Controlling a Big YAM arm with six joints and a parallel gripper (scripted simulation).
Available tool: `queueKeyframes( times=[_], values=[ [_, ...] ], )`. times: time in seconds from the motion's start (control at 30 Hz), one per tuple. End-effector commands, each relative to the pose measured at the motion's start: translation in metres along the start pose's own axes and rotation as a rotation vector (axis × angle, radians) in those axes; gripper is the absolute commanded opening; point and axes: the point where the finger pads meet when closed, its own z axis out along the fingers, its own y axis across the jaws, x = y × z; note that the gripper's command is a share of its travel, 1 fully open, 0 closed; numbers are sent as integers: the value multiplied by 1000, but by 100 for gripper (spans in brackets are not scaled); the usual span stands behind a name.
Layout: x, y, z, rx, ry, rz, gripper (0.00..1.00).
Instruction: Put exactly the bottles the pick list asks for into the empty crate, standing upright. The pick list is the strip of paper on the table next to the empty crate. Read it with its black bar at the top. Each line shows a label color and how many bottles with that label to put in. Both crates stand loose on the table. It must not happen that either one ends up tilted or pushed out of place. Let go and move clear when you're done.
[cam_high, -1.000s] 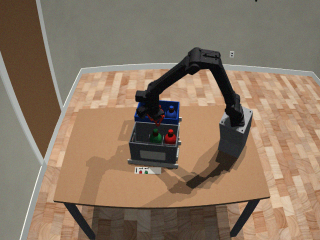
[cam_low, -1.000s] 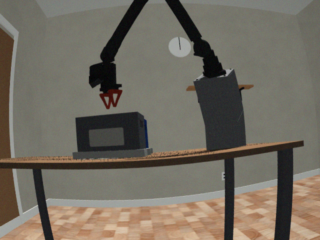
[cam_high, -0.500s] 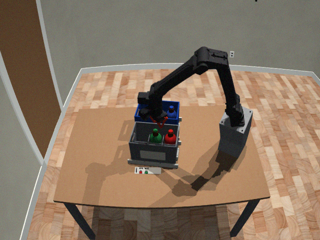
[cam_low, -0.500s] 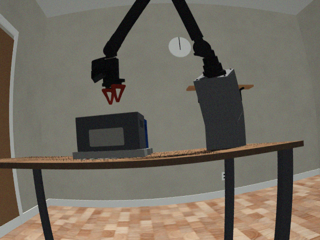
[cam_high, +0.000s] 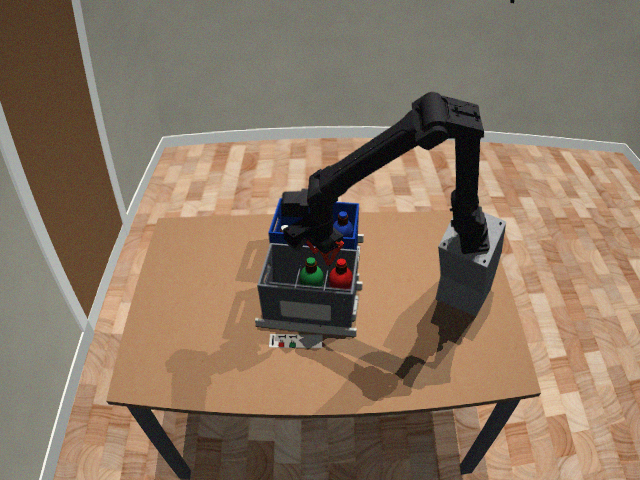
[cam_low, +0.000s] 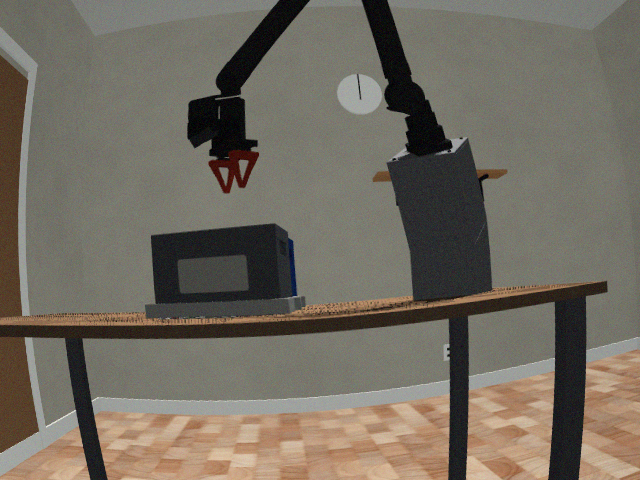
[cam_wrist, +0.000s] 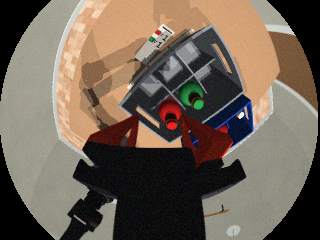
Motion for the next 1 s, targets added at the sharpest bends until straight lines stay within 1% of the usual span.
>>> queueKeyframes(
  times=[0.0, 0.33, 0.4, 0.43, 0.47, 0.63, 0.7, 0.8, 0.9, 0.97],
  values=[
    [-9, 19, -12, 4, -6, 14, 61],
    [-21, 65, -27, 3, -7, 14, 61],
    [-21, 65, -27, 3, -7, 14, 61],
    [-30, 66, -33, 12, -20, 9, 61],
    [-23, 74, -30, 3, -7, 14, 61],
    [-29, 97, -38, 3, -7, 15, 61],
    [-39, 103, -45, 10, -20, 10, 61],
    [-35, 119, -46, 3, -7, 15, 61],
    [-44, 132, -53, 6, -16, 12, 61],
    [-44, 132, -53, 6, -16, 12, 61]
  ],
)
